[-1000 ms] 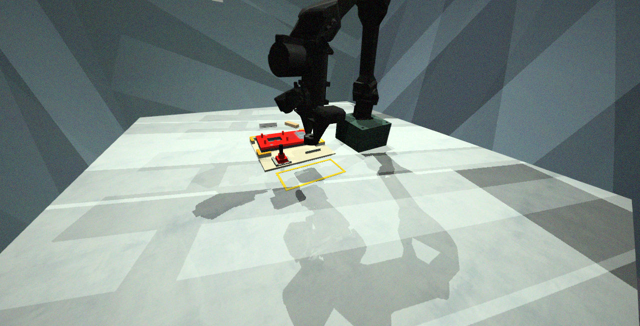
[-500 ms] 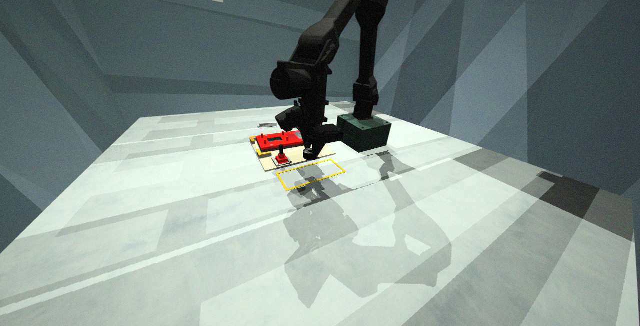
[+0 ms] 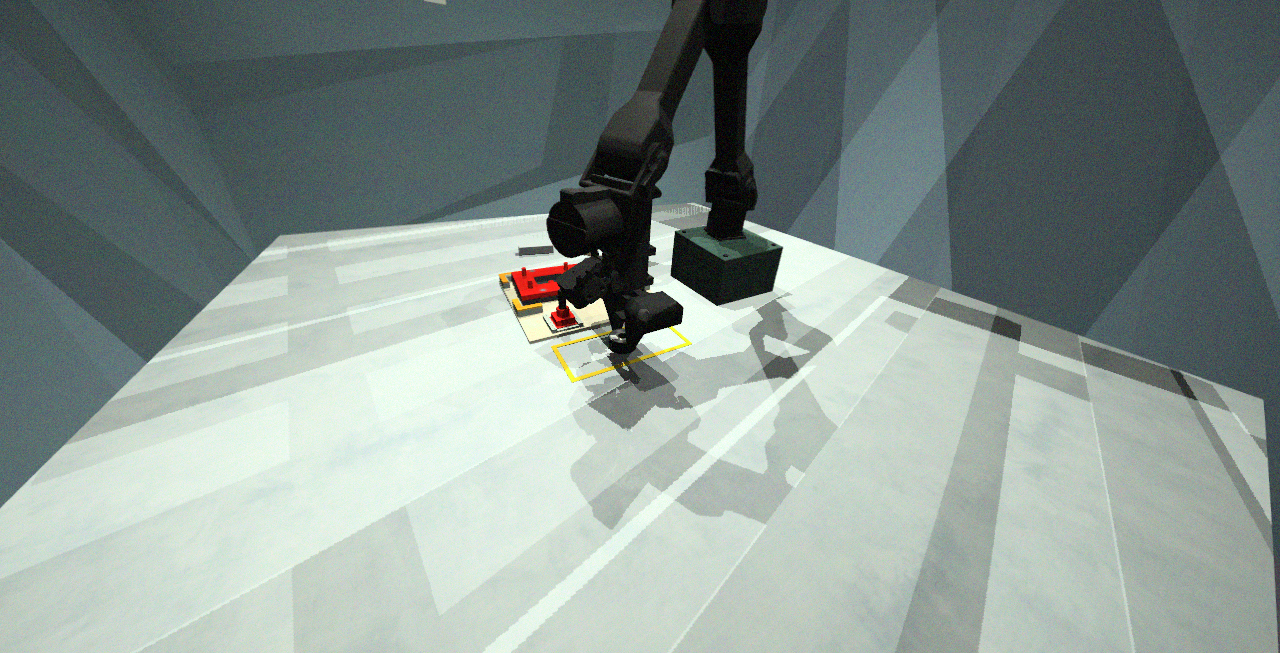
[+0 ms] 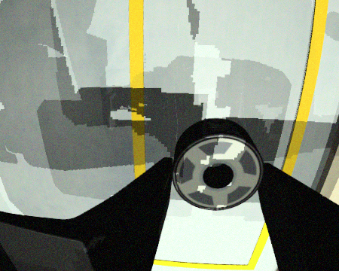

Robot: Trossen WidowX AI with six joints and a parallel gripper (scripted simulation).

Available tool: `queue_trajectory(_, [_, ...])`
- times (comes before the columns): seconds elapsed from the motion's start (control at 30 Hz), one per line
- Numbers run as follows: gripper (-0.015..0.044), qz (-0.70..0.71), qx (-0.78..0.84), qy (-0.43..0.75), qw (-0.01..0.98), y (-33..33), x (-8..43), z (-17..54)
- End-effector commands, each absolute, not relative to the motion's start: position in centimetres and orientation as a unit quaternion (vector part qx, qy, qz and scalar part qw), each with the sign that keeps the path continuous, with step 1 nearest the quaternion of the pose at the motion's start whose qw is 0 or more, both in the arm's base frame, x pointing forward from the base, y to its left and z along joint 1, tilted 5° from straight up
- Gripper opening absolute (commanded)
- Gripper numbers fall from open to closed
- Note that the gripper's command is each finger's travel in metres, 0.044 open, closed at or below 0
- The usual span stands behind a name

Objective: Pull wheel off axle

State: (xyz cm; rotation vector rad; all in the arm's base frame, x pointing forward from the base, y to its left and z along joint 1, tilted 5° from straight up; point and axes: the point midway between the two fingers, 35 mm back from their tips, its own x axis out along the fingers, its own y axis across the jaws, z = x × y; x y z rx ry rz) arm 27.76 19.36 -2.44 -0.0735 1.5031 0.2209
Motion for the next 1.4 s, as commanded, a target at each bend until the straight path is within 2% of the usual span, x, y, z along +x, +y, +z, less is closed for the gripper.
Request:
queue_trajectory(0.0, [0.0079,0.1,-0.033,0.681,0.724,19.4,27.8,-2.4])
queue_trajectory(0.27, [0.0289,0.1,-0.033,0.681,0.724,19.3,27.8,-2.2])
queue_trajectory(0.3, [0.03,0.1,-0.033,0.681,0.725,19.3,27.8,-1.7])
queue_trajectory(0.47, [0.03,0.098,-0.034,0.68,0.726,18.9,27.5,3.0])
queue_trajectory(0.63, [0.03,0.097,-0.034,0.68,0.726,18.8,27.5,3.6])
queue_trajectory(0.8, [0.0431,0.098,-0.032,0.681,0.725,16.9,24.7,5.0])
queue_trajectory(0.83, [0.044,0.097,-0.033,0.681,0.725,16.2,23.8,5.5])
queue_trajectory(1.0, [0.044,0.096,-0.035,0.683,0.723,13.5,20.0,7.1])
queue_trajectory(1.37, [0.044,0.096,-0.035,0.683,0.723,13.4,19.9,7.2])
